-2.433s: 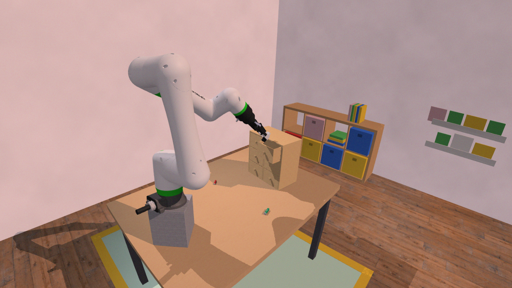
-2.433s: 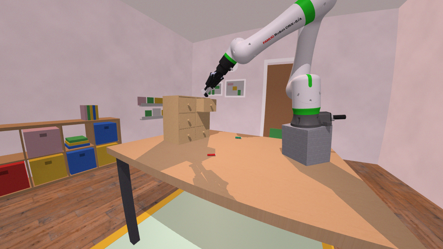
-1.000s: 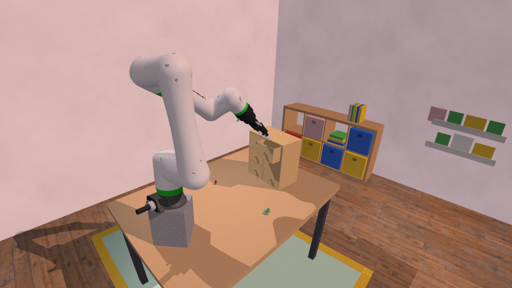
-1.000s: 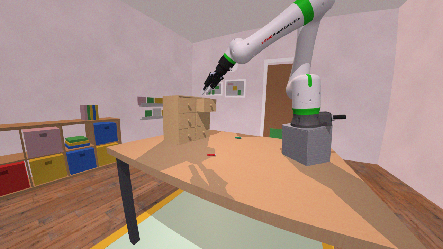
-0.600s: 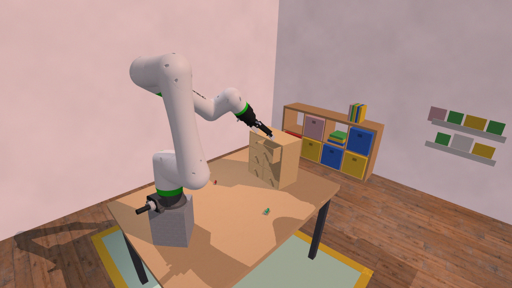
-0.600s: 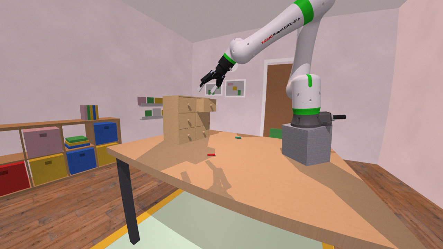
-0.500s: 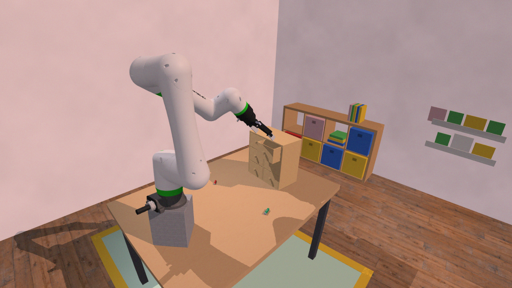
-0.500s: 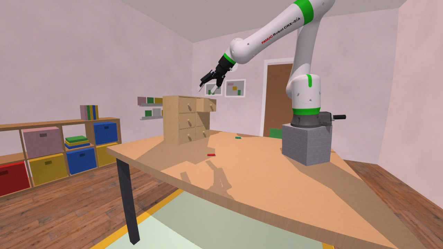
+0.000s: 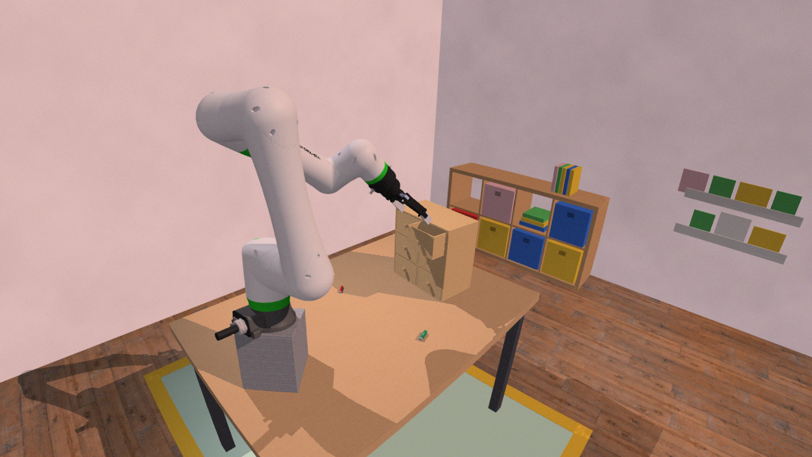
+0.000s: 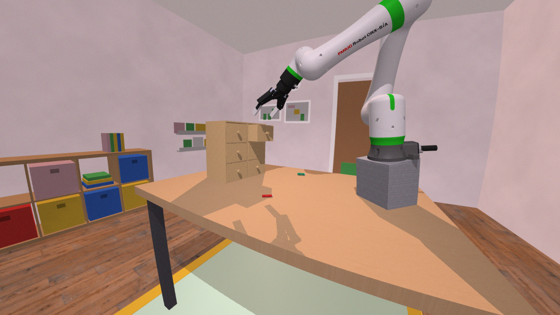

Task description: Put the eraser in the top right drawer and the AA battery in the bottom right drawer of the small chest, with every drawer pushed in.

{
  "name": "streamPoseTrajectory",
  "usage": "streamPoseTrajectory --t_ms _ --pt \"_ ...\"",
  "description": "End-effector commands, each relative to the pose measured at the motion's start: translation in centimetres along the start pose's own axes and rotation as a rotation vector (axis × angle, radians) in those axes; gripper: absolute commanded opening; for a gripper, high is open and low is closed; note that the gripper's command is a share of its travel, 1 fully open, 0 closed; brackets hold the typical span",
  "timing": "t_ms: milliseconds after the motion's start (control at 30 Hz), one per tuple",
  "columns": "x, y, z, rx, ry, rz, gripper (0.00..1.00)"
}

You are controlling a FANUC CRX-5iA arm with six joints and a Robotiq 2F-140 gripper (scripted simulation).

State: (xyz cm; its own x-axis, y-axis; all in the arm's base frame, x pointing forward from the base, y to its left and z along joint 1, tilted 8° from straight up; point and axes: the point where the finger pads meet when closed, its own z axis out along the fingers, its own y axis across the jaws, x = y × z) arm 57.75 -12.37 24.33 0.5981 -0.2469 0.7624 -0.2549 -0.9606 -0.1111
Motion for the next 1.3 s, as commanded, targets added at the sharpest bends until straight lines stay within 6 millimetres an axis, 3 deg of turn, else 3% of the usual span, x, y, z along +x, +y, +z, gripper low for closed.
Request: streamPoseTrajectory --t_ms 0,167,667,1267 --pt "-1.0 0.0 -1.2 0.0 0.001 0.0 1.0" --pt "-2.1 0.0 -2.5 0.0 0.001 0.0 1.0" --pt "-7.9 0.0 -8.9 0.0 0.001 0.0 1.0" --pt "-10.0 0.0 -11.3 0.0 0.001 0.0 1.0"
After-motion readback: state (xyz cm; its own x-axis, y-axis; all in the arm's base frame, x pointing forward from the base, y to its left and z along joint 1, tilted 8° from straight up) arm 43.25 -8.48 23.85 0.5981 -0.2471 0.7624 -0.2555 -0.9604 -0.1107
